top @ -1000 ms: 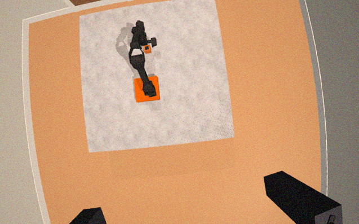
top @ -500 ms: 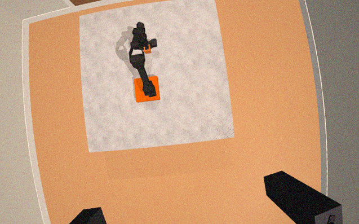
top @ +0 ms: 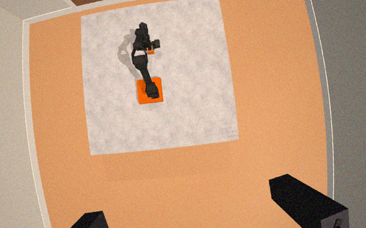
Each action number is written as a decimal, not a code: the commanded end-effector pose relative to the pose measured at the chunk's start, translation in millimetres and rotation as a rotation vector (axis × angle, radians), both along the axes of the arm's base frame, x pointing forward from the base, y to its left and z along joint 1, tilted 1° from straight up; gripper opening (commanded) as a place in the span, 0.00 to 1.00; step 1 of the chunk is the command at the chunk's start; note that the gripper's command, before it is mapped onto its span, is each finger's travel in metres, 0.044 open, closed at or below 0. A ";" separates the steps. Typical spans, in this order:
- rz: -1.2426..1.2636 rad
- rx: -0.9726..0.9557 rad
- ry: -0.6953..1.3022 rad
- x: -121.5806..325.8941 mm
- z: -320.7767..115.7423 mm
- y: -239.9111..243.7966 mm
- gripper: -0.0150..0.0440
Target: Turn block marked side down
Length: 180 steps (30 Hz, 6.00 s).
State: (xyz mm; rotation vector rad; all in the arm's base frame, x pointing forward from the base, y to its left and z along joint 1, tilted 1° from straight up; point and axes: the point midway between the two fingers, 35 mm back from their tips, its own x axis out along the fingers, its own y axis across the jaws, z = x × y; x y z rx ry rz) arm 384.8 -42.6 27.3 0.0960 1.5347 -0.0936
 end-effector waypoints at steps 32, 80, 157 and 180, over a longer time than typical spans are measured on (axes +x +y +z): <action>-0.003 -0.032 -0.254 2.0 20.4 -0.4 0.25; -0.005 -0.113 -0.911 2.5 -14.0 -0.2 0.25; -0.006 -0.129 -1.043 -7.0 -8.4 0.8 1.00; -0.005 -0.063 -0.508 -27.9 62.3 3.1 1.00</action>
